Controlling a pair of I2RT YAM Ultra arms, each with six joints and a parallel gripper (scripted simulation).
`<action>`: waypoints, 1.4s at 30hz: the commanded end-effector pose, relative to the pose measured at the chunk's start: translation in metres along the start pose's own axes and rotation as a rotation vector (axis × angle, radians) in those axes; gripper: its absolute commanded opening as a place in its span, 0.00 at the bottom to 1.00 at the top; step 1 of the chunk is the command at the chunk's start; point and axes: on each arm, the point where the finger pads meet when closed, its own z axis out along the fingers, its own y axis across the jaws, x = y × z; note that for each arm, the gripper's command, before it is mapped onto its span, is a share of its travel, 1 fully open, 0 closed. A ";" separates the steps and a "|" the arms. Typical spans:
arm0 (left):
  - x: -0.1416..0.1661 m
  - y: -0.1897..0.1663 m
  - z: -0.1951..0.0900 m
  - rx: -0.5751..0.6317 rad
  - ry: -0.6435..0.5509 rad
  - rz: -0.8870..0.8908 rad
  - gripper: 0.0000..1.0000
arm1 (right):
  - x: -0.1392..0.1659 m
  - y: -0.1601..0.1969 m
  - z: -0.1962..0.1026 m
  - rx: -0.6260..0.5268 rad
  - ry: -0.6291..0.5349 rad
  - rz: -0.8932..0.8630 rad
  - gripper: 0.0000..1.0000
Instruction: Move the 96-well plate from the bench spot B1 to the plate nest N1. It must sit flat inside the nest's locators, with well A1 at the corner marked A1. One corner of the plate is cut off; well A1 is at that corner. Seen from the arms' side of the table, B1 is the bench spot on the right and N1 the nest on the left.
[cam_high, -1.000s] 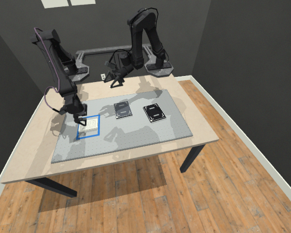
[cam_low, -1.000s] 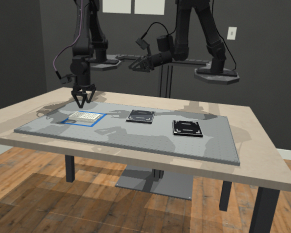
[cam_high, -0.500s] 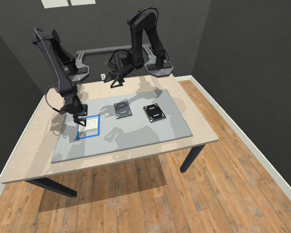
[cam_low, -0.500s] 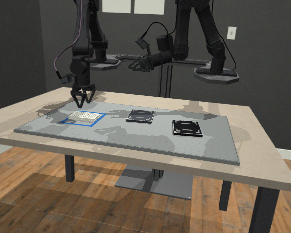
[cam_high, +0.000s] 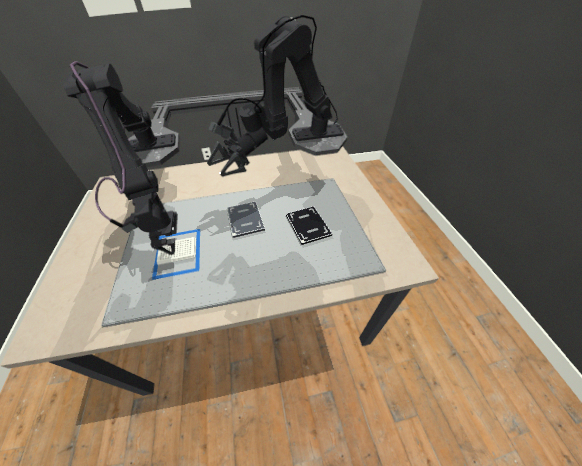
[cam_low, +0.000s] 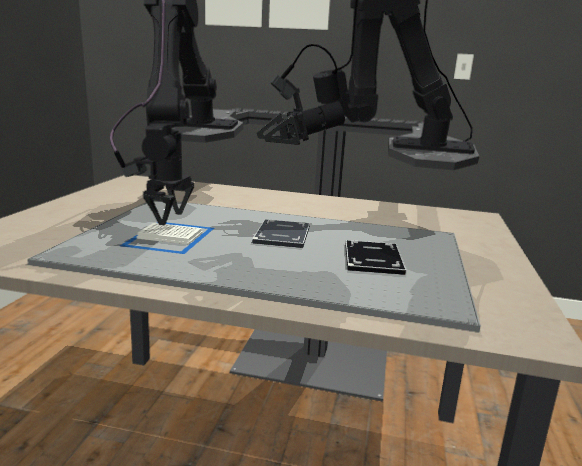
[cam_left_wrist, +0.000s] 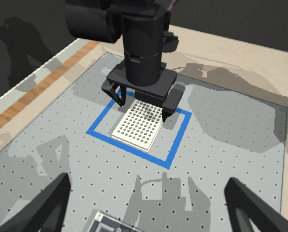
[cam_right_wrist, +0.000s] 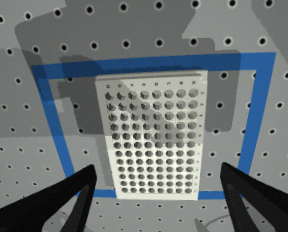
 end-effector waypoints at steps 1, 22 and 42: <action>-0.004 0.000 -0.003 0.007 -0.013 -0.012 1.00 | -0.005 0.000 0.009 -0.001 -0.008 0.012 1.00; -0.004 0.000 -0.003 0.007 -0.013 -0.012 1.00 | -0.004 0.004 0.033 -0.012 -0.006 0.012 1.00; -0.004 0.000 -0.003 0.007 -0.013 -0.012 1.00 | 0.001 0.006 -0.019 0.018 -0.018 0.007 1.00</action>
